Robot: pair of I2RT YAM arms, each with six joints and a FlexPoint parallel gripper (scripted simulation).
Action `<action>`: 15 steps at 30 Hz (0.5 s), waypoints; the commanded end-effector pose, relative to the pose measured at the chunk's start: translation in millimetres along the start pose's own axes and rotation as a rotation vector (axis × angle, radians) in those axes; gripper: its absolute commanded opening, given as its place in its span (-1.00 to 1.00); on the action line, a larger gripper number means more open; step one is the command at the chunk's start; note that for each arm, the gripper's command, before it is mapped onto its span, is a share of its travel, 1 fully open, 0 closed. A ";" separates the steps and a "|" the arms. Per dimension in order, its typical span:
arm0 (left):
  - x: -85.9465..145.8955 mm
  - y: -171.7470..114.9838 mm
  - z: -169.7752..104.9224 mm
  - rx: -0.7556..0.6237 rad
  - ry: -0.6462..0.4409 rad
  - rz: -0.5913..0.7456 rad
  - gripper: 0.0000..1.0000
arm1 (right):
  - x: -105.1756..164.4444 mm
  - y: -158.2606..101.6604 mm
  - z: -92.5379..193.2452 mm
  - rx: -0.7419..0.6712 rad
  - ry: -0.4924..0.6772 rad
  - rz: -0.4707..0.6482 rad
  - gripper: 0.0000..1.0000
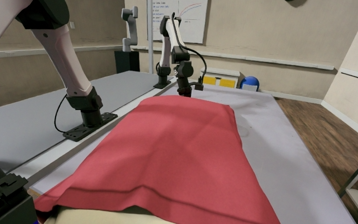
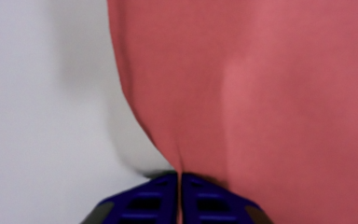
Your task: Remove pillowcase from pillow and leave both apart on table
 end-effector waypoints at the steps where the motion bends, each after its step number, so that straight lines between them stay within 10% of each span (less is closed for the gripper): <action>1: -15.4 -19.8 16.2 -0.026 0.072 0.078 -1.00 | 0.3 3.3 11.4 0.051 0.033 -0.025 -1.00; 15: 7.9 -7.1 7.4 -0.014 0.033 0.051 -1.00 | 0.3 3.3 11.4 0.051 0.033 -0.025 -1.00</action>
Point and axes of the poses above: on each arm, the point where the finger pads meet when closed, its own x axis back along the fingers, its own z axis across the jaws, y = z × x, the point moved 4 cm from there along x, back along the fingers, and after that the axes turned 6 degrees about -x, right-handed, at the moved point
